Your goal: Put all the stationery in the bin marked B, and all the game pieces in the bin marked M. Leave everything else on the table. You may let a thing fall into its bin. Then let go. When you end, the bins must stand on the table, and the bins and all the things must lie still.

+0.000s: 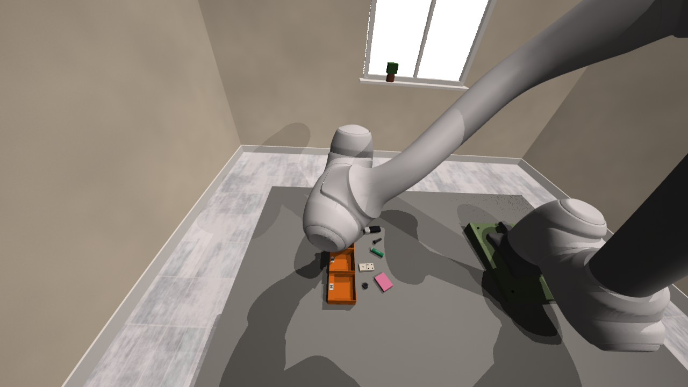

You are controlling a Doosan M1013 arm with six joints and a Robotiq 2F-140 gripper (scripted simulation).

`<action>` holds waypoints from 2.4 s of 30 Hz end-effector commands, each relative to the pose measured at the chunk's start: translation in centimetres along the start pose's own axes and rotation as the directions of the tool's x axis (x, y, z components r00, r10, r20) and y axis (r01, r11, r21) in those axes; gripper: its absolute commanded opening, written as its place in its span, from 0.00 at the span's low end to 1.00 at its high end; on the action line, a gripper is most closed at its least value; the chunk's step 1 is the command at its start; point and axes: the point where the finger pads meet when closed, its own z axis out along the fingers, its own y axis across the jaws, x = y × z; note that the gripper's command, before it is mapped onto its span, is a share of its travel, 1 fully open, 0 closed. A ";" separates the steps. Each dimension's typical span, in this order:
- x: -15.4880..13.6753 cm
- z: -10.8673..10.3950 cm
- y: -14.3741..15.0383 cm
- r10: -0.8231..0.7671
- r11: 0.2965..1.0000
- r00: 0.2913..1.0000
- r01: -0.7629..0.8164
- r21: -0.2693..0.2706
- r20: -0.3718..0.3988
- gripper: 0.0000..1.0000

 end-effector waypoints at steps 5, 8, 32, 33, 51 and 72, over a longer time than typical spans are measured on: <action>0.0 -1.0 0.0 0.000 1.000 1.000 0.000 0.000 0.000 0.05; 0.0 -1.4 0.0 0.000 1.000 1.000 0.000 0.000 0.000 0.05; 0.0 -5.7 0.0 0.000 1.000 1.000 0.000 0.000 0.000 0.05; 0.0 -5.7 0.0 0.000 1.000 1.000 0.000 0.000 0.000 0.05; -1.0 -5.7 -7.9 0.000 1.000 1.000 0.000 0.000 0.000 0.05; -1.0 -2.5 -8.3 0.000 1.000 1.000 0.000 0.000 0.000 0.05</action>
